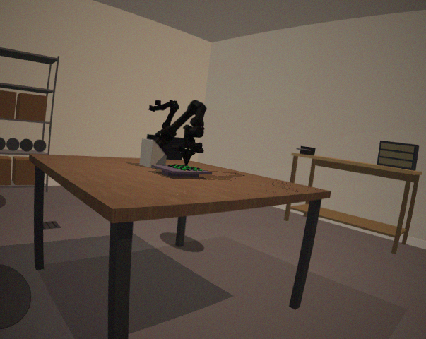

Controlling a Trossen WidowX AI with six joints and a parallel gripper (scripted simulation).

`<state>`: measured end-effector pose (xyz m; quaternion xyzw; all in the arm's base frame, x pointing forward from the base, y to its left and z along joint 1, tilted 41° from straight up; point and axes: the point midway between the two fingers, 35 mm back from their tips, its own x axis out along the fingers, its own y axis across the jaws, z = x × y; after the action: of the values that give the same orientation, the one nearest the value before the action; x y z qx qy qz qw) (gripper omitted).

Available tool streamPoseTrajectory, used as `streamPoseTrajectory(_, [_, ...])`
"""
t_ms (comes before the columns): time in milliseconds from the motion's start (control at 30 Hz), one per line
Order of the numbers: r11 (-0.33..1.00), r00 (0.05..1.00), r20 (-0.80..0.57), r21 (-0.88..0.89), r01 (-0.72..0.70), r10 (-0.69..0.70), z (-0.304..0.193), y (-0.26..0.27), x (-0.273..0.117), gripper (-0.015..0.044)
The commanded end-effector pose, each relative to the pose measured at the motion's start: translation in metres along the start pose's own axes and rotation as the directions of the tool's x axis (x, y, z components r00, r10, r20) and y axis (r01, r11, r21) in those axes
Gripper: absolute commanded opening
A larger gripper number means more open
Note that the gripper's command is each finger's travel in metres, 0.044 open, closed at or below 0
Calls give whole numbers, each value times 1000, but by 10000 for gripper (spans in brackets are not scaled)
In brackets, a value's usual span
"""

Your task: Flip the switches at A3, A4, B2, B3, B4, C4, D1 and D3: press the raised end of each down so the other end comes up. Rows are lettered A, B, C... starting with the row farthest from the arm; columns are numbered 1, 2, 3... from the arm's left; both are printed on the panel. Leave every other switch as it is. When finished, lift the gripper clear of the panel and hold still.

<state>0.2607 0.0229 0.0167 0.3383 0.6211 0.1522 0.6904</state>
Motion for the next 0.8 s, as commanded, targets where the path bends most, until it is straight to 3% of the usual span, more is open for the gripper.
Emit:
streamPoseTrajectory(0, [1000, 1000, 0, 5, -4, 4, 0, 0, 1, 0])
streamPoseTrajectory(767, [1000, 1000, 0, 5, -4, 4, 0, 0, 4, 0])
